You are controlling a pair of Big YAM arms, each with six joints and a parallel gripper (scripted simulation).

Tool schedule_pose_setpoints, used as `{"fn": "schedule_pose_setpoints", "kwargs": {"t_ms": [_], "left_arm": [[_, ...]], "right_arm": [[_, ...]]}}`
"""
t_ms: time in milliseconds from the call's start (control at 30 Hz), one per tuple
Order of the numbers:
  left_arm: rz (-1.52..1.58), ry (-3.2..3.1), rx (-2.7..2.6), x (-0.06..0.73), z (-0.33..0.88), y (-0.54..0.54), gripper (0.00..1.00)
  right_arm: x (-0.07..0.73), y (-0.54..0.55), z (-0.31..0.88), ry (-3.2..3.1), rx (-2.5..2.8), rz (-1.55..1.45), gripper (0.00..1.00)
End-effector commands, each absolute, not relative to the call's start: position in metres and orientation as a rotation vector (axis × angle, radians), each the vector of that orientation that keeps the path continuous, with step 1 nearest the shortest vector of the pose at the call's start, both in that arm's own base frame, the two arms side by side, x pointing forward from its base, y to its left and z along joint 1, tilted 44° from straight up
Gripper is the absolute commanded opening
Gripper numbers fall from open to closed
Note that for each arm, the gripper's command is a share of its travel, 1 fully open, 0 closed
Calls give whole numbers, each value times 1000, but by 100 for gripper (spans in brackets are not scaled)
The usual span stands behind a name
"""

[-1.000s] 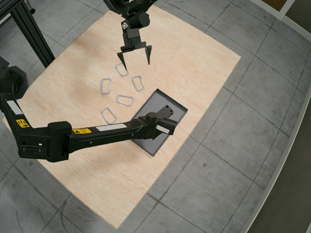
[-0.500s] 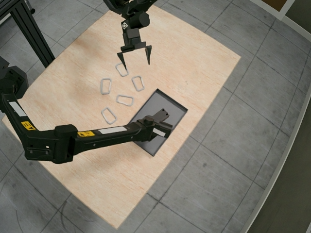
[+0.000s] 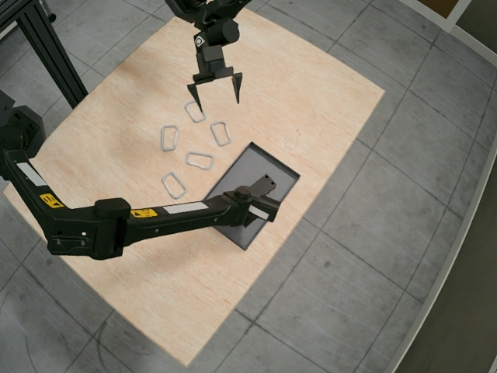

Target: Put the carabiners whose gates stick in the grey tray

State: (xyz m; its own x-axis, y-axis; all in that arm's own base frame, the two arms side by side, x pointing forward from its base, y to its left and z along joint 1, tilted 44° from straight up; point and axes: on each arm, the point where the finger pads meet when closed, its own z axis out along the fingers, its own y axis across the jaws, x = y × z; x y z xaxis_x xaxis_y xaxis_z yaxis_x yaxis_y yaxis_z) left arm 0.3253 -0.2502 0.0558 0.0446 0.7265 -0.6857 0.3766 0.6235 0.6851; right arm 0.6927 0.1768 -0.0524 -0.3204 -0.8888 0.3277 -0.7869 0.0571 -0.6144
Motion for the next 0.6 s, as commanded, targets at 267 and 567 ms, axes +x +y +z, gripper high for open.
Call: {"fn": "schedule_pose_setpoints", "kwargs": {"t_ms": [267,567], "left_arm": [[327,1557,928,328,62,-256,100],[327,1557,928,328,62,-256,100]], "right_arm": [[696,176,-49,2177,-1733,-1114,46],[693,179,-29,2184,-1726,-1114,88]]}}
